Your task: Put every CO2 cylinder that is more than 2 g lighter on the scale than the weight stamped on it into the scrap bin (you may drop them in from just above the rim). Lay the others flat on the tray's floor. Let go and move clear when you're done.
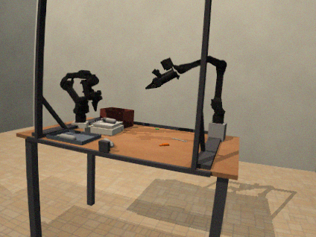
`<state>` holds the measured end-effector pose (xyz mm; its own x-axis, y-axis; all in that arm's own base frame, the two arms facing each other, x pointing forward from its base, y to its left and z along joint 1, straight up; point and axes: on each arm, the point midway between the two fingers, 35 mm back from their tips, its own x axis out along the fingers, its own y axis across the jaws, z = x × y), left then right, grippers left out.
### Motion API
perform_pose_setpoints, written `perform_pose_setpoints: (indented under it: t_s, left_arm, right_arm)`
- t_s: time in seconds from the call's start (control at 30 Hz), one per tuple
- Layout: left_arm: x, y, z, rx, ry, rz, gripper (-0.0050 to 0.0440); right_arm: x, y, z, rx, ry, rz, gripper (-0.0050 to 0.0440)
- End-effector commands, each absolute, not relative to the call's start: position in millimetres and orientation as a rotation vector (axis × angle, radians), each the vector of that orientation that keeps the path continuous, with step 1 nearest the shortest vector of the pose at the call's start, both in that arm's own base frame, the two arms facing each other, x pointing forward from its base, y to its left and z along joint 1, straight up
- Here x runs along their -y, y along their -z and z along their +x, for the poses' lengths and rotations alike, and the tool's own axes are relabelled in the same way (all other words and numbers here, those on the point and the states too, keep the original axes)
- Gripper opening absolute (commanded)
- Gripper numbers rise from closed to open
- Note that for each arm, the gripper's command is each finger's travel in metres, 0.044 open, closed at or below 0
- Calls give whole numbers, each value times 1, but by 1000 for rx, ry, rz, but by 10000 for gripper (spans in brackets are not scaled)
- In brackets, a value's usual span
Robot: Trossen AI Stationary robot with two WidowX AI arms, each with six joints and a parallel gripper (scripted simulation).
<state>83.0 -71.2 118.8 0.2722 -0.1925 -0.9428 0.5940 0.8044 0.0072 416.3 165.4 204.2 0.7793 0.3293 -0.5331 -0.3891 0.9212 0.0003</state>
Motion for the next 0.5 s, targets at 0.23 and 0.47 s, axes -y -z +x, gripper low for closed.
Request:
perform_pose_setpoints:
  t_s: [0.23,0.47]
  left_arm:
    - [88,-119,150,-1223,520,389,254]
    - [85,-112,177,-1239,510,383,254]
  right_arm:
    - [-166,-215,417,-528,-389,-107,440]
    - [-166,-215,417,-528,-389,-107,440]
